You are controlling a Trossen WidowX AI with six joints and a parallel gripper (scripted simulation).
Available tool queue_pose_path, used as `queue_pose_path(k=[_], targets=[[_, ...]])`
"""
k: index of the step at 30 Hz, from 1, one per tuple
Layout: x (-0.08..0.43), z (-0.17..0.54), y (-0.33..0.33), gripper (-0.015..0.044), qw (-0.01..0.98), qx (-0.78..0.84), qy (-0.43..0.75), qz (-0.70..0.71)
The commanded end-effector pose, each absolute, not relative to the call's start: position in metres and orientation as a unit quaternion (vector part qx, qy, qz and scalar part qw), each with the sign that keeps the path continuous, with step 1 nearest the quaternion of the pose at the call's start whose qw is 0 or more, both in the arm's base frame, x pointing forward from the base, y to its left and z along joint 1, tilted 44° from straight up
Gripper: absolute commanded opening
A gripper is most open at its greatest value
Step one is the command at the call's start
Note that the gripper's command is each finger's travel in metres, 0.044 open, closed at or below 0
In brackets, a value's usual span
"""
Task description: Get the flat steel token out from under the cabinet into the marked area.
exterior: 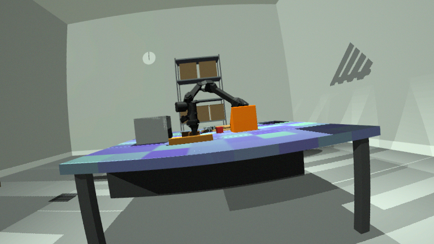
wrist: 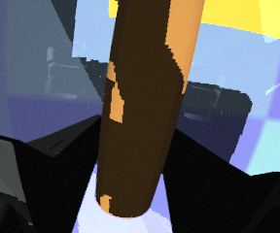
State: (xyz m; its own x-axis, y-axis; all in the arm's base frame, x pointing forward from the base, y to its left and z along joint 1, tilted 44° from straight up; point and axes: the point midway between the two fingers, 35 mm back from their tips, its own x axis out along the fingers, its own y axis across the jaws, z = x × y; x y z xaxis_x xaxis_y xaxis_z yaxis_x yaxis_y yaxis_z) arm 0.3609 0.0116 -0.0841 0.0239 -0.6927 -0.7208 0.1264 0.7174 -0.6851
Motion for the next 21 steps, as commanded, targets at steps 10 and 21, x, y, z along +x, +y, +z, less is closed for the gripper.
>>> queue_pose_path(k=[10,21], targets=[[0.346,-0.087,0.013,0.0000,0.678,-0.225,0.632,-0.301],[0.334,-0.088,0.013,0.0000,0.677,-0.225,0.632,-0.301]])
